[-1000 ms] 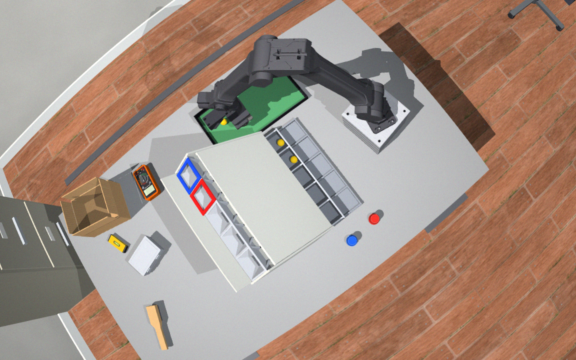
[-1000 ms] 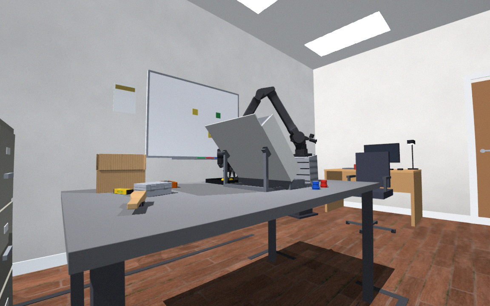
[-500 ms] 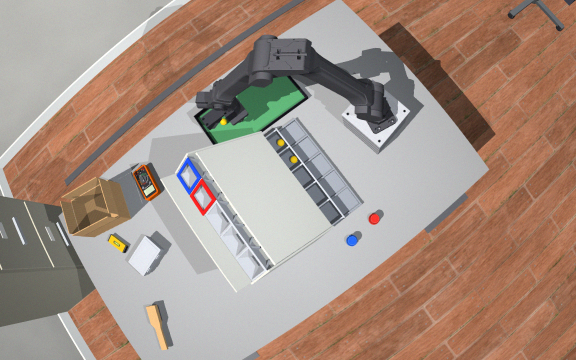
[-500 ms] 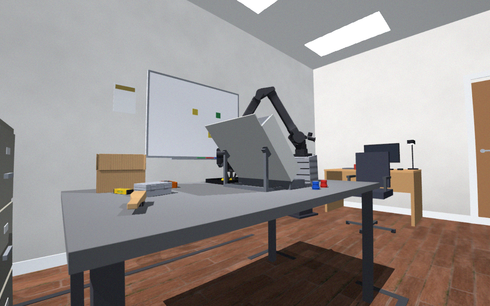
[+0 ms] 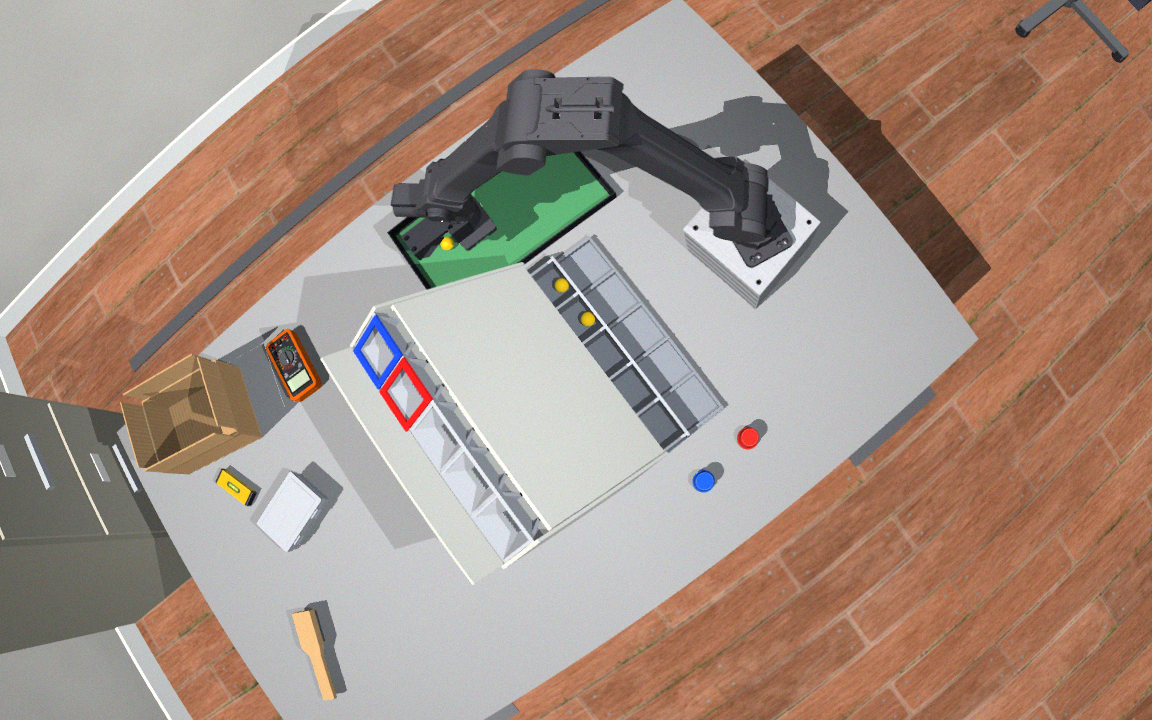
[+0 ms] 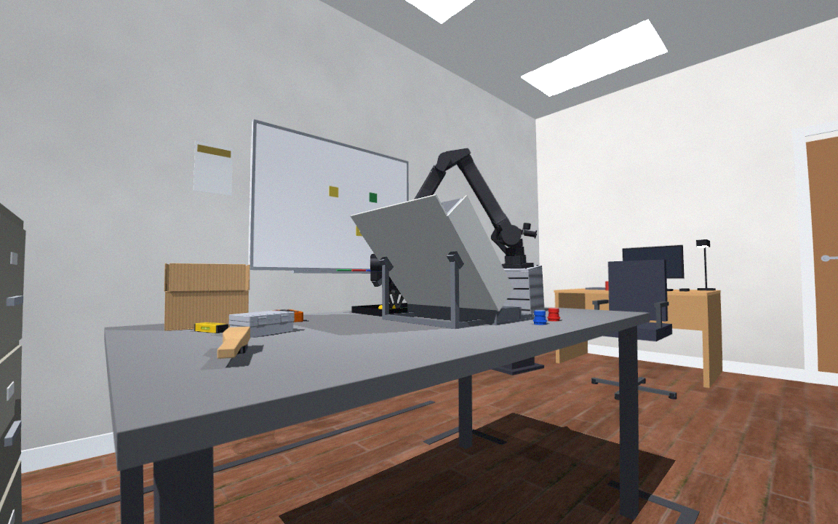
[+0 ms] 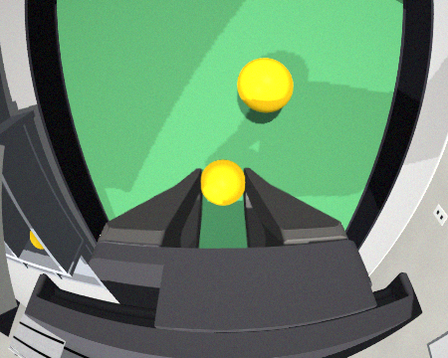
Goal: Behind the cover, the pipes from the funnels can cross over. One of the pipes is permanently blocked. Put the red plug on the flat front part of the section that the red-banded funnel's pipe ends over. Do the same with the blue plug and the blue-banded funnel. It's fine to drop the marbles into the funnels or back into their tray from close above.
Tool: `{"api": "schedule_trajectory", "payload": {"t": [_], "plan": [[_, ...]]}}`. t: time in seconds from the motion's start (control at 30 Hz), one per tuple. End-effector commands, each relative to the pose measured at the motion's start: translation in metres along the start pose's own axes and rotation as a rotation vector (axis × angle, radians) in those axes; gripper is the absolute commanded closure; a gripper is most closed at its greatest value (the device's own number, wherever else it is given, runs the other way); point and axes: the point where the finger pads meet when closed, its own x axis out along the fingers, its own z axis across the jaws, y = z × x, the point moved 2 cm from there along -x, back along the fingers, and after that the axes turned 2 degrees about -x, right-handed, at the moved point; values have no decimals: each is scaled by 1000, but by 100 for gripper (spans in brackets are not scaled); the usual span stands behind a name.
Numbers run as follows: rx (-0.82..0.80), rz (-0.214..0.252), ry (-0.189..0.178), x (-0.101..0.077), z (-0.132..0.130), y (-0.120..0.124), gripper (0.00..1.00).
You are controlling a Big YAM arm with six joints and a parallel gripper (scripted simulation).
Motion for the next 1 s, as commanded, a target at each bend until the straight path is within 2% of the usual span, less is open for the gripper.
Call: {"api": "schedule_trajectory", "payload": {"t": [0.0,0.5,0.97], "plan": [[1,-14,11,-5,-4,-5,100],[1,-14,11,-5,-4,-5,100],[1,-14,11,-135,-5,-3,100]]}}
